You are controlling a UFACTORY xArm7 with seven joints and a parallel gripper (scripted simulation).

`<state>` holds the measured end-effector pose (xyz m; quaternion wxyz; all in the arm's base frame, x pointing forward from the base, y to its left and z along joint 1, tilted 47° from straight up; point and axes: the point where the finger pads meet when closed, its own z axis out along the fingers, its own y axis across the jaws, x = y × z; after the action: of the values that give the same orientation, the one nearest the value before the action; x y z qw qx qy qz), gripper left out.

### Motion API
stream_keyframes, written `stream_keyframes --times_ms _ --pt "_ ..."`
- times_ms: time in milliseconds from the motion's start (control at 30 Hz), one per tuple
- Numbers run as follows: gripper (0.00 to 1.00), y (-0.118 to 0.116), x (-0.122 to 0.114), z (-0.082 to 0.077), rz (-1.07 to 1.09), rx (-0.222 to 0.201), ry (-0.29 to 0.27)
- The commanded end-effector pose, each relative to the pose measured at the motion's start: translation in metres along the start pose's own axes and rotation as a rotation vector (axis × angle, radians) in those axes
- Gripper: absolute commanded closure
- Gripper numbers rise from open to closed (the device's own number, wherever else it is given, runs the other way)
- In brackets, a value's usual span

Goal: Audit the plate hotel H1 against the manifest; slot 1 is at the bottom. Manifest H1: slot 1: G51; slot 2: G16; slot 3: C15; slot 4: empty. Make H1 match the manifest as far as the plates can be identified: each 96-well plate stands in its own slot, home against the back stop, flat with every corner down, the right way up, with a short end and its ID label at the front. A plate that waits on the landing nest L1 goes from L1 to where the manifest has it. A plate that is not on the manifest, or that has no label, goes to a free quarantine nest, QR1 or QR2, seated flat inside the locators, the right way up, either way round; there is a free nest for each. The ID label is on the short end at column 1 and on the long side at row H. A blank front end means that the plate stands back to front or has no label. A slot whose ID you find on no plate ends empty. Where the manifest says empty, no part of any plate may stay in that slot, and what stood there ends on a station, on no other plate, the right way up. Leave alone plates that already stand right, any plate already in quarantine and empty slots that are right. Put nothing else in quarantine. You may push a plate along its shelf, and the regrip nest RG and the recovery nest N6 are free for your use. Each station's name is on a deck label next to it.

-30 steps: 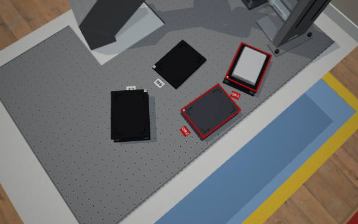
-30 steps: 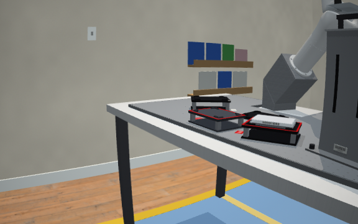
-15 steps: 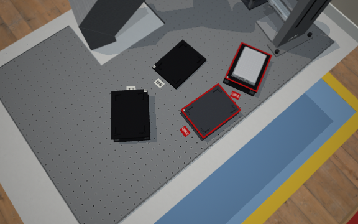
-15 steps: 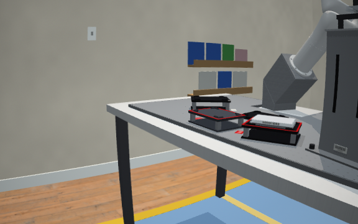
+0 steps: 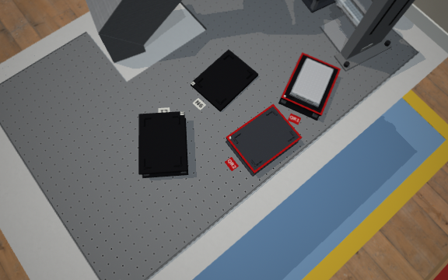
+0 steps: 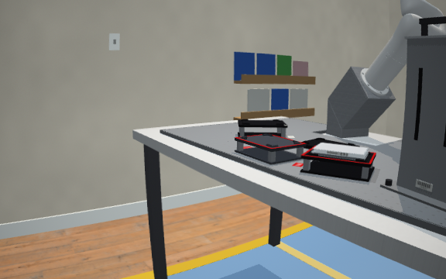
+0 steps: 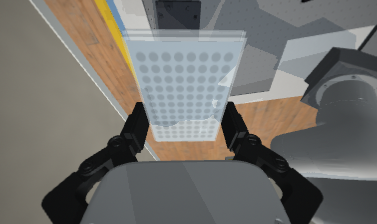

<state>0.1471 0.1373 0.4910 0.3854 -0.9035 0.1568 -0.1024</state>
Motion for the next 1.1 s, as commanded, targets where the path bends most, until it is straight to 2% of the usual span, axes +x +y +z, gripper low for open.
stream_keyframes --times_ms 0,400,1067 --pt "1.0 -0.017 -0.017 -0.001 0.001 0.003 0.003" --pt "1.0 -0.017 -0.017 -0.001 0.001 0.003 0.003" --pt "1.0 -0.017 -0.016 0.029 0.001 0.003 0.003"
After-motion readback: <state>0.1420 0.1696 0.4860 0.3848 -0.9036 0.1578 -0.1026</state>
